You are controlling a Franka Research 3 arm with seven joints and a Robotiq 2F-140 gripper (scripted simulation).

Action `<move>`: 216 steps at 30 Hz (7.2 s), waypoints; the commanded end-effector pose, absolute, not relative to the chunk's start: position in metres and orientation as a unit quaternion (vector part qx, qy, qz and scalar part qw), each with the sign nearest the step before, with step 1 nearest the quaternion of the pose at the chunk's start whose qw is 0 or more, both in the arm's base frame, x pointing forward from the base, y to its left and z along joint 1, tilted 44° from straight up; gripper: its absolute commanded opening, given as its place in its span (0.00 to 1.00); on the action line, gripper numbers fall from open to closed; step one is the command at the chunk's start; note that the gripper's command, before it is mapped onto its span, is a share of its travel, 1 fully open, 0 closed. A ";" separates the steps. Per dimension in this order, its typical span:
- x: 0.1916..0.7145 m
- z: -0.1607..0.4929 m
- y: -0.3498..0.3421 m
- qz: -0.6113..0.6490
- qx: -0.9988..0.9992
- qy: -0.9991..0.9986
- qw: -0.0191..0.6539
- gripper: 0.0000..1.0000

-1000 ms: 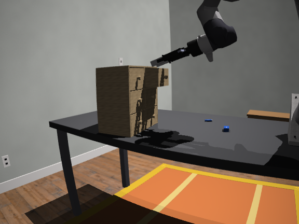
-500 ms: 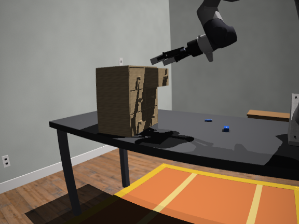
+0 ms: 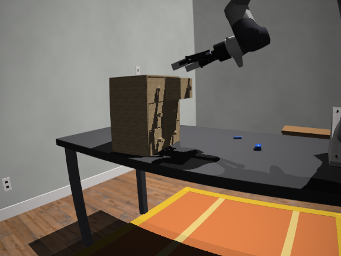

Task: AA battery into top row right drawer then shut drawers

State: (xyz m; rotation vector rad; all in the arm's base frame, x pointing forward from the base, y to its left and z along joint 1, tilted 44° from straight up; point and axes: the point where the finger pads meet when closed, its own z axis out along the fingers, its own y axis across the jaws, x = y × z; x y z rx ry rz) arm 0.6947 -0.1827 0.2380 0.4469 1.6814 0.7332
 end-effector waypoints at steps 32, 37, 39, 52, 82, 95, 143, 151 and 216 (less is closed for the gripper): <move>0.588 0.229 -0.188 0.316 0.195 0.721 0.585 1.00; 0.560 0.226 -0.189 0.316 0.195 0.721 0.585 1.00; 0.550 0.225 -0.189 0.316 0.195 0.721 0.585 1.00; 0.521 0.223 -0.190 0.316 0.195 0.721 0.585 1.00; 0.518 0.228 -0.201 0.342 0.131 0.827 0.427 1.00; 0.517 0.231 -0.203 0.351 0.108 0.853 0.372 1.00; 0.518 0.244 -0.210 0.370 0.039 0.902 0.218 1.00; 0.518 0.245 -0.211 0.370 0.031 0.907 0.198 1.00; 0.517 0.251 -0.217 0.372 -0.017 0.925 0.080 1.00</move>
